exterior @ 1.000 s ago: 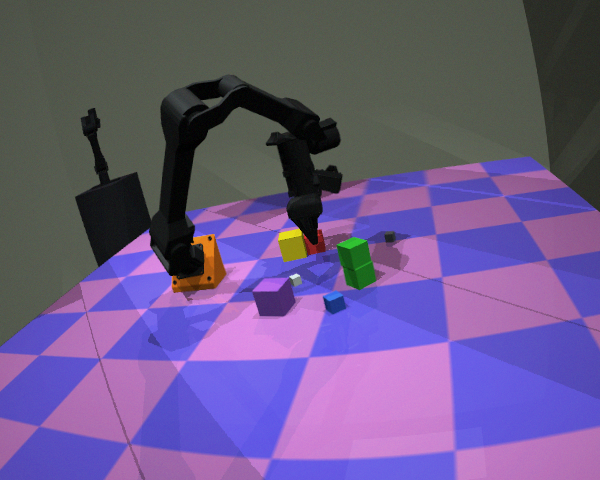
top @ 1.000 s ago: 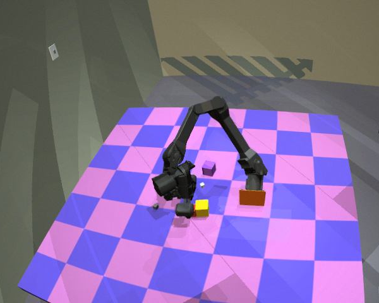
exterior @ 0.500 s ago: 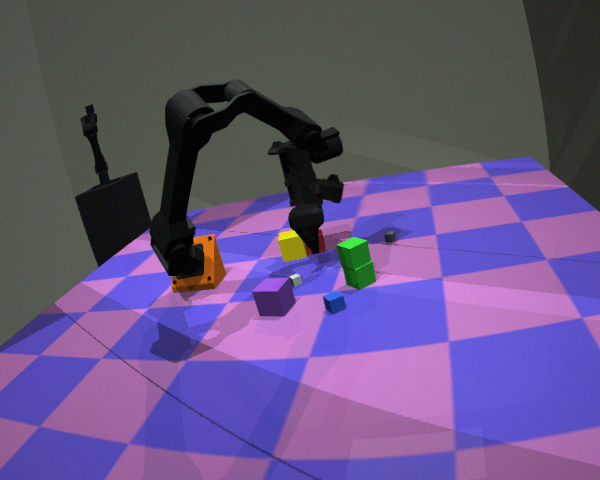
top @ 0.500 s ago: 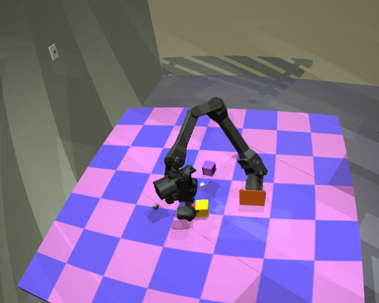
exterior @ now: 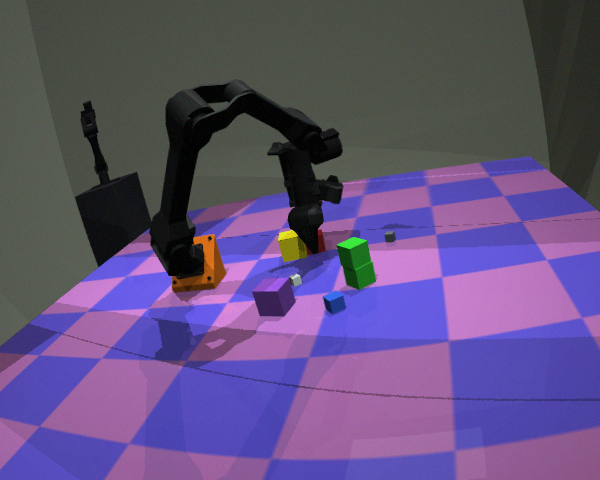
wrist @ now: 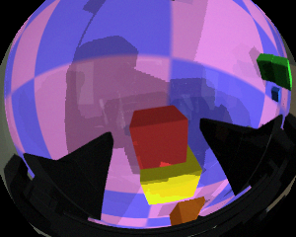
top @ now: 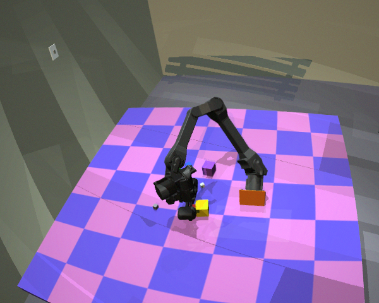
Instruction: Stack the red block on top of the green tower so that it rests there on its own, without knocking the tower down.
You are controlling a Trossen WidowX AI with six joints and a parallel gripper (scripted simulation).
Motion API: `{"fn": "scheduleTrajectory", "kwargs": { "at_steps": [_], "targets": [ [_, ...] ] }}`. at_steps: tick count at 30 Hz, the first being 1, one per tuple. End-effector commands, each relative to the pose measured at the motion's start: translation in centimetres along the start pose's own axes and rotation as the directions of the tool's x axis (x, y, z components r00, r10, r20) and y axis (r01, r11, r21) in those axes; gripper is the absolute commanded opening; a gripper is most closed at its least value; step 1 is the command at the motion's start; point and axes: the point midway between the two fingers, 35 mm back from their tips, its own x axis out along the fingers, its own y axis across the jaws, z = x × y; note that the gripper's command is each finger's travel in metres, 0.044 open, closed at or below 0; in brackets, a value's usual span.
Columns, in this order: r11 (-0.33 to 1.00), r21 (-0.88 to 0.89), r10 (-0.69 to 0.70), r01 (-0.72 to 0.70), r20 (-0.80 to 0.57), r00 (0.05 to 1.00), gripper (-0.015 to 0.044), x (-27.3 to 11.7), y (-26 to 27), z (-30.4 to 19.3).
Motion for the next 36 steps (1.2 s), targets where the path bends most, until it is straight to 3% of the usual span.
{"fn": "scheduleTrajectory", "kwargs": {
  "at_steps": [1, 8, 14, 18, 36],
  "targets": [
    [1.0, -0.005, -0.005, 0.005, -0.001, 1.0, 0.0335, 0.0, 0.0, 0.0],
    [1.0, -0.005, -0.005, 0.005, -0.001, 1.0, 0.0151, 0.0, 0.0, 0.0],
    [1.0, -0.005, -0.005, 0.005, -0.001, 1.0, 0.0111, 0.0, 0.0, 0.0],
    [1.0, -0.005, -0.004, 0.004, -0.001, 1.0, 0.0006, -0.9, 0.0, 0.0],
    [1.0, -0.007, 0.0, 0.0, -0.002, 1.0, 0.0, -9.9, 0.1, 0.0]
  ]
}}
